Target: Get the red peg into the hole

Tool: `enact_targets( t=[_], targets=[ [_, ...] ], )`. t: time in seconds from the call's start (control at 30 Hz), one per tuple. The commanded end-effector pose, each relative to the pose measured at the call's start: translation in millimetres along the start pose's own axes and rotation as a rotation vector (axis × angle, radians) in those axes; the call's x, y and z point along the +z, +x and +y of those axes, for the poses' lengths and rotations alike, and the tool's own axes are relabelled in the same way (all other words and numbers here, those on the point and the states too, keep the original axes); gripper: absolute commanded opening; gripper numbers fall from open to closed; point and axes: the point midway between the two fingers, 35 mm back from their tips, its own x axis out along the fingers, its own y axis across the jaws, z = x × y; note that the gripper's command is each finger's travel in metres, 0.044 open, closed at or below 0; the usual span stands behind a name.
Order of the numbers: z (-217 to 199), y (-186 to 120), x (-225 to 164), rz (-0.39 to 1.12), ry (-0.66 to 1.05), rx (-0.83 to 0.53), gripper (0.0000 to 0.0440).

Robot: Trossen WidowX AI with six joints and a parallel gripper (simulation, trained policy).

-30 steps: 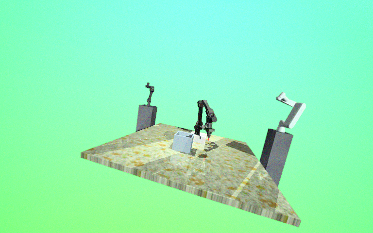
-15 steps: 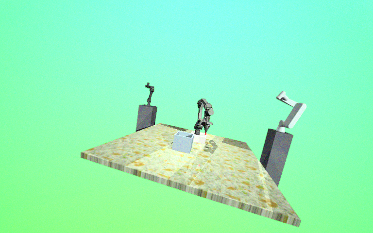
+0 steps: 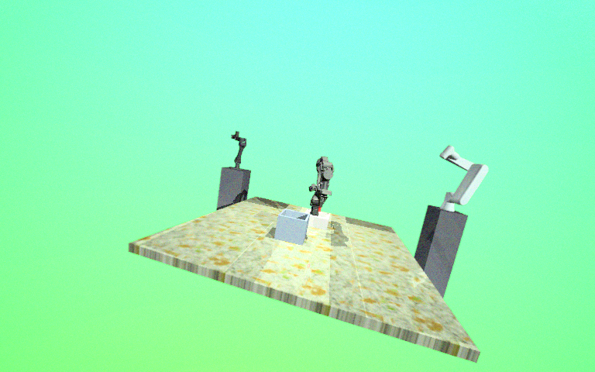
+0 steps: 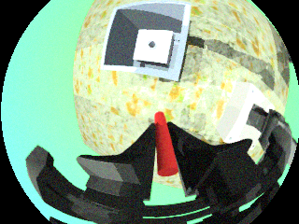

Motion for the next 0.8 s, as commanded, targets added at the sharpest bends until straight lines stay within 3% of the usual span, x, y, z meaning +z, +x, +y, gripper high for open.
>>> enact_targets(
  t=[0.0, 0.77],
  targets=[
    [1.4, -0.1, 10.0, -0.017, 0.003, -0.011, 0.0000],
    [5.6, 12.2, 70.0, -0.048, 0.030, -0.084, 0.0000]
  ],
)
